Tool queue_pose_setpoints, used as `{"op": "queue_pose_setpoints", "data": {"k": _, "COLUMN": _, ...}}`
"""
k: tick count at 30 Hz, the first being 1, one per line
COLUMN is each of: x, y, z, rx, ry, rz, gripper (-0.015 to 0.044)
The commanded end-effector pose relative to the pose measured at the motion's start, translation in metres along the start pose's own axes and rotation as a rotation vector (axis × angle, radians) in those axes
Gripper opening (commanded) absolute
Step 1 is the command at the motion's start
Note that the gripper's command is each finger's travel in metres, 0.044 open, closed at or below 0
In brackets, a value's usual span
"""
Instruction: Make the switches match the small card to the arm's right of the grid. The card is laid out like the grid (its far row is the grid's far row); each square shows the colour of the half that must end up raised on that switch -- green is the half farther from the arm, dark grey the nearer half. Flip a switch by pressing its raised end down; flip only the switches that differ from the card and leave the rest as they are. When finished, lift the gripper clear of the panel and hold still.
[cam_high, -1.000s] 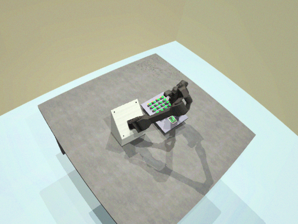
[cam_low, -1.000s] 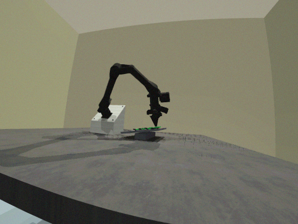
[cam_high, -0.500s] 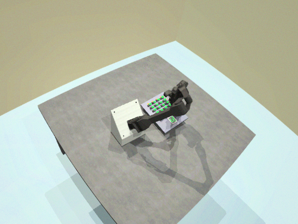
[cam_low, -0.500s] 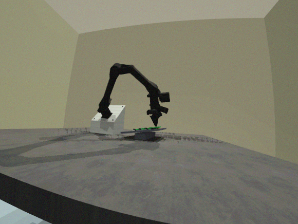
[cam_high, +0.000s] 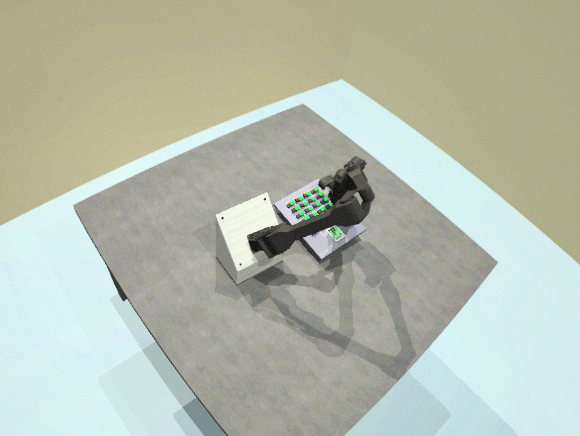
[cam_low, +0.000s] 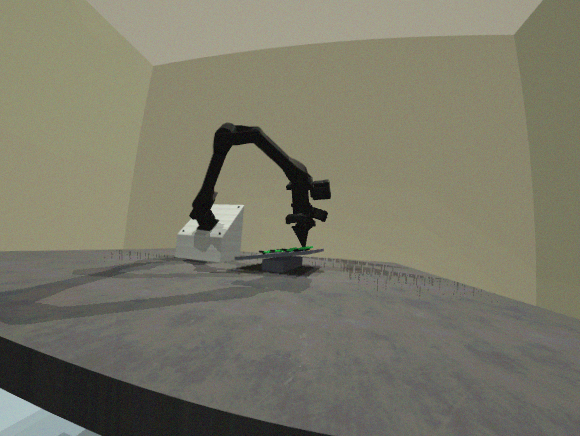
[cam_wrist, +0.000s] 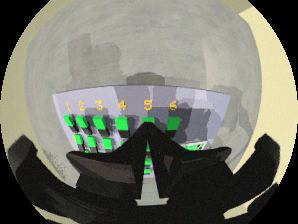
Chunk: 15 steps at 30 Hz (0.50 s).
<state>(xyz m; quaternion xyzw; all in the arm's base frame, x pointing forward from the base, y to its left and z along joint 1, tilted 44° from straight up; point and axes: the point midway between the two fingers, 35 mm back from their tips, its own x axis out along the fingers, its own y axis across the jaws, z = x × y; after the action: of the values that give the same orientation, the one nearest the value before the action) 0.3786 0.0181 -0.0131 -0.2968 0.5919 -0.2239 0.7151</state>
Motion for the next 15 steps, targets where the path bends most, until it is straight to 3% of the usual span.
{"op": "queue_pose_setpoints", "data": {"k": 1, "x": 0.0012, "y": -0.0006, "z": 0.0000, "rx": -0.003, "ry": 0.000, "rz": -0.005, "gripper": 0.0000}}
{"op": "queue_pose_setpoints", "data": {"k": 15, "x": 0.0030, "y": -0.0007, "z": 0.0000, "rx": -0.003, "ry": 0.000, "rz": -0.006, "gripper": 0.0000}}
